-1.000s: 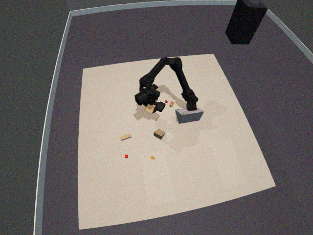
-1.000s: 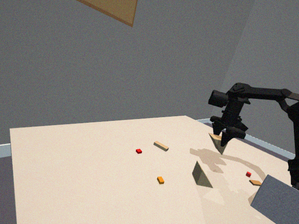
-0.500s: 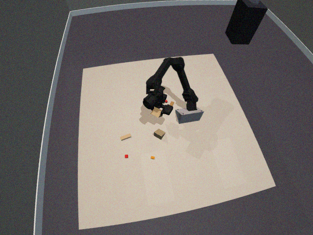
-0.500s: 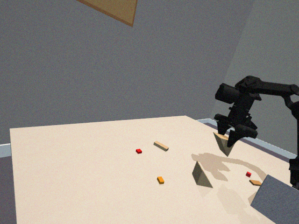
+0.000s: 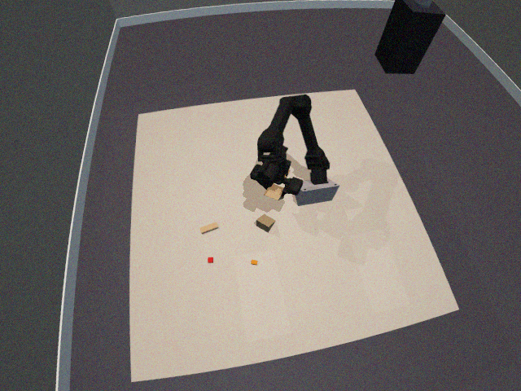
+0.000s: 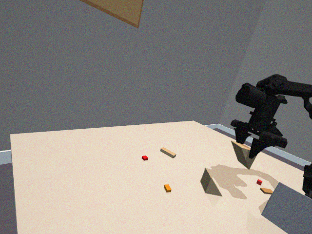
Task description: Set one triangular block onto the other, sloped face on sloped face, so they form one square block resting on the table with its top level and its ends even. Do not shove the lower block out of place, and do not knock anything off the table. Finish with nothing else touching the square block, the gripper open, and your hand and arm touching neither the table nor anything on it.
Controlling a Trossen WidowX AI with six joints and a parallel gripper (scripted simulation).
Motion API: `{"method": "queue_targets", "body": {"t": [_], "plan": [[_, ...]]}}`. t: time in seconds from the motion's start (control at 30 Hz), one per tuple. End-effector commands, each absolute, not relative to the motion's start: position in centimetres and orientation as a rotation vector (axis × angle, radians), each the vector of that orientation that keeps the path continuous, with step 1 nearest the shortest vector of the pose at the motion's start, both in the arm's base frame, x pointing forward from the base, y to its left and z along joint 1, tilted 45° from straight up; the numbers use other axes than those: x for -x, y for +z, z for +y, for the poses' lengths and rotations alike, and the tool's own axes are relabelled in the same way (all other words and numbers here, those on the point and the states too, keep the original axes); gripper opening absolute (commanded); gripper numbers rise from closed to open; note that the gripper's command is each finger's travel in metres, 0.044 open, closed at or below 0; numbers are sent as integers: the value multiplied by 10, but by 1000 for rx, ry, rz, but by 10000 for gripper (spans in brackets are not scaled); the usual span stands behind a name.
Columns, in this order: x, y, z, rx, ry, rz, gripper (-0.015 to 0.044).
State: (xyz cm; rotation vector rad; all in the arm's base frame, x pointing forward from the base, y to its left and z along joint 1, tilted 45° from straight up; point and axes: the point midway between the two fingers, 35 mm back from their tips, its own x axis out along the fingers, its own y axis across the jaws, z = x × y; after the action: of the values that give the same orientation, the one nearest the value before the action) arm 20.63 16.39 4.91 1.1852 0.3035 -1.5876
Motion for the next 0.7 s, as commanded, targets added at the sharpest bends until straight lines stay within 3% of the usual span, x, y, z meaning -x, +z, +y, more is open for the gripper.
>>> {"method": "queue_targets", "body": {"t": [0.0, 0.67], "plan": [[-203, 45, 164, -1190, -1595, 301, 0], [-226, -22, 134, -1217, -1603, 187, 0]]}}
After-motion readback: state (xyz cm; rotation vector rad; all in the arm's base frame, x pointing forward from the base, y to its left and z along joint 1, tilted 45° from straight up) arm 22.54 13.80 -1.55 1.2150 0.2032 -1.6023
